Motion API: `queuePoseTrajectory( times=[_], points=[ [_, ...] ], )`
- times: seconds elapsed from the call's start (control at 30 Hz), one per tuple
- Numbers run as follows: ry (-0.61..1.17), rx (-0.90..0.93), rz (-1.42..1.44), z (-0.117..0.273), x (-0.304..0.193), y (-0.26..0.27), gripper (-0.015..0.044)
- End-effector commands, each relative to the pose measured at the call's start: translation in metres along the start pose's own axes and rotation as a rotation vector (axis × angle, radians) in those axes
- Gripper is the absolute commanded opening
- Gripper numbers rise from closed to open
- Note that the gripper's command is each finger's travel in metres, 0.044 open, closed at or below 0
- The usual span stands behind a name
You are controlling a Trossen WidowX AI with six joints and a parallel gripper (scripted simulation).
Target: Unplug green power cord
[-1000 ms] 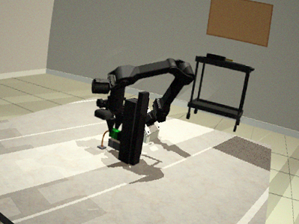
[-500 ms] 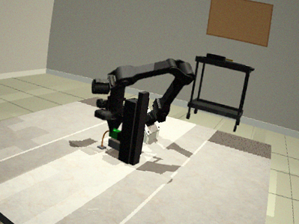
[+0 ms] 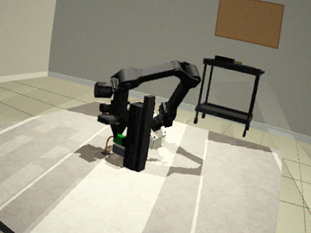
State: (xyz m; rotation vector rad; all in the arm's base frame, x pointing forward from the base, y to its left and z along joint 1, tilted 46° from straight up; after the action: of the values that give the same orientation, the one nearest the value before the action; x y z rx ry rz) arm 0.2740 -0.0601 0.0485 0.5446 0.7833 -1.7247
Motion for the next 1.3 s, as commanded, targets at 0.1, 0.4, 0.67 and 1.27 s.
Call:
queuePoseTrajectory(
  times=[0.1, 0.4, 0.67, 1.27],
  points=[
    [-0.034, 0.010, -0.011, 0.004, 0.025, 0.006, 0.0000],
    [-0.035, 0.012, -0.011, 0.005, 0.040, 0.009, 0.0000],
    [-0.035, 0.012, -0.011, 0.006, 0.053, 0.009, 0.0000],
    [-0.033, 0.013, -0.011, 0.009, 0.055, 0.011, 0.0394]
  ],
)
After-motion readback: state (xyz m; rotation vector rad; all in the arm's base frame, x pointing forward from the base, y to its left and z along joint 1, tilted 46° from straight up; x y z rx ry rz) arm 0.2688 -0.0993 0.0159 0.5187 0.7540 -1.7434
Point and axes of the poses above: the point midway between the two fingers, 35 mm back from their tips, its own z axis back along the fingers, its own y axis across the jaws, x = y × z, the point moved 5 cm from there along z, back along the fingers, and after that the axes turned 14 degrees about -z, right-handed, at the moved point
